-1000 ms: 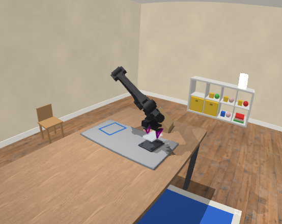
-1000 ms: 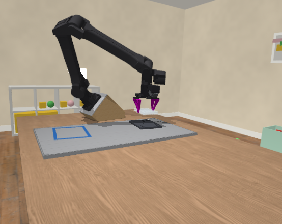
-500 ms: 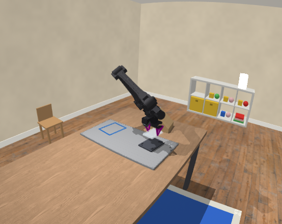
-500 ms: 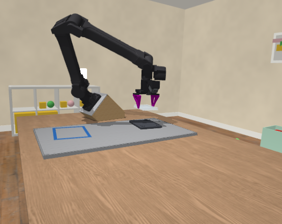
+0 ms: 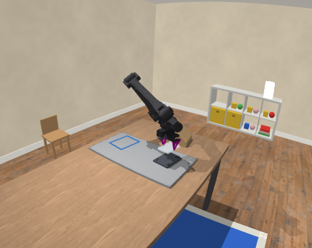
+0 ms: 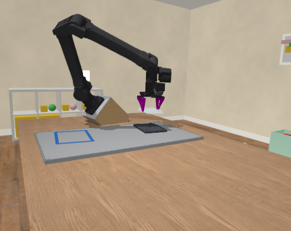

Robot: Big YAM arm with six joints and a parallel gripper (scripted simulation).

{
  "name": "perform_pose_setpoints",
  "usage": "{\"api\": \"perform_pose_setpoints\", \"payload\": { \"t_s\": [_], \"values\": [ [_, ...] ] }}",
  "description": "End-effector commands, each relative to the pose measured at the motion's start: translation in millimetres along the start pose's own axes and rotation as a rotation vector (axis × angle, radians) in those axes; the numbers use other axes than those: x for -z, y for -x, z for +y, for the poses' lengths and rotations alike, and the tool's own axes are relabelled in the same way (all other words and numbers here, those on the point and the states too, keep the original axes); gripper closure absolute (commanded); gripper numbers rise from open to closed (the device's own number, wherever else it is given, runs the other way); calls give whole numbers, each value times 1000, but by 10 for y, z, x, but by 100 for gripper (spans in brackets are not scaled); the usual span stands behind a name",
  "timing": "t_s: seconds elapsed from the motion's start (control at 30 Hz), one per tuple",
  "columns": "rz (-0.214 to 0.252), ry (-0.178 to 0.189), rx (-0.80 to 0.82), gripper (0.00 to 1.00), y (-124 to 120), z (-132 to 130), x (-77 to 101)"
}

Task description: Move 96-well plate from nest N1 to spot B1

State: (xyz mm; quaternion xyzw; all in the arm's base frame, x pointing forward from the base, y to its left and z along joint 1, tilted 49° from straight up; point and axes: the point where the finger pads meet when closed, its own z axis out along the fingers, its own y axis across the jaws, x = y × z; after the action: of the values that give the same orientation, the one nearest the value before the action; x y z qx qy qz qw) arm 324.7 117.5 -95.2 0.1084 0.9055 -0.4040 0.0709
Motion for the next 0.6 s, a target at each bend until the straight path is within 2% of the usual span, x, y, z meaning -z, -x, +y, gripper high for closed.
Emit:
{"api": "perform_pose_setpoints", "payload": {
  "t_s": [0.0, 0.07, 0.1, 0.13, 0.57],
  "values": [
    [-14, 22, -21, 100, 107, 67, 110],
    [-14, 22, -21, 100, 107, 67, 110],
    [5, 5, -37, 100, 83, -94, 52],
    [3, 3, -28, 100, 85, -132, 48],
    [-1, 8, -20, 100, 120, -479, 28]
  ]
}}
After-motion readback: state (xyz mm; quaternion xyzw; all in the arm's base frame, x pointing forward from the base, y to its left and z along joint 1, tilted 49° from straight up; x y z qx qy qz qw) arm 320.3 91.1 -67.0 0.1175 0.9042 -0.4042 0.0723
